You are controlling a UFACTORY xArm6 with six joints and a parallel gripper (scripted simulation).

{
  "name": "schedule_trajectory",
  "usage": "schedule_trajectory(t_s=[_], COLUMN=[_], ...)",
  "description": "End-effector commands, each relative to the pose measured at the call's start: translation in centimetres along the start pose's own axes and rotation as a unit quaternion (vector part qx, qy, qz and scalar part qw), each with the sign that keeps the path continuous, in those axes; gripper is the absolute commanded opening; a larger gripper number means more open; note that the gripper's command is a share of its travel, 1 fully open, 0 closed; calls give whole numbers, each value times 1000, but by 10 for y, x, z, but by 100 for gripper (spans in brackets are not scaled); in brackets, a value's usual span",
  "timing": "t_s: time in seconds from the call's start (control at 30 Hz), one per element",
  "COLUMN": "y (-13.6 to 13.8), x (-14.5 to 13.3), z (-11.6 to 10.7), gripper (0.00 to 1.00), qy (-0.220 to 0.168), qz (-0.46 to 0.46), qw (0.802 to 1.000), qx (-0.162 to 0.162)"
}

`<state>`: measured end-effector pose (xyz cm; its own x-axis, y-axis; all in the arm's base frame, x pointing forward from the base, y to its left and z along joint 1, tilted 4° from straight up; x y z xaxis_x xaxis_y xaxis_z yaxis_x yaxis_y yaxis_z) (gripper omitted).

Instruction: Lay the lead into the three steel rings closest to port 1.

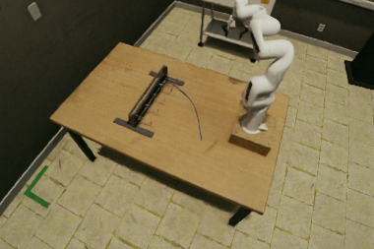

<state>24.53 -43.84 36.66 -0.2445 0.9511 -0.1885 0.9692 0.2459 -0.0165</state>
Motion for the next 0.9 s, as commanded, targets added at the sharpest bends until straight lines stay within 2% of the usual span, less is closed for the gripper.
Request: schedule_trajectory(t_s=[0.0,0.57,0.63,0.7,0.87], y=[0,1,10,35,59], x=[-1,-1,4,19,36], z=[-2,-2,3,15,28], gripper=[100,100,100,100,100], qy=[-2,-2,-1,3,8], qz=[0,0,-1,-4,-7], qw=[1000,1000,1000,1000,1000], qx=[-1,-1,-2,-5,-7])
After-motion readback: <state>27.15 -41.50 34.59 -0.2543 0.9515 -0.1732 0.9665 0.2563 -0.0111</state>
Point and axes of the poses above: the point where the finger pads meet when closed, its own z axis out along the fingers, its own y axis across the jaws, x = y × z, the point moved 5 cm from there along -z, back along the fingers, and after that the axes turned 4 degrees about -z, right-handed, at the moved point
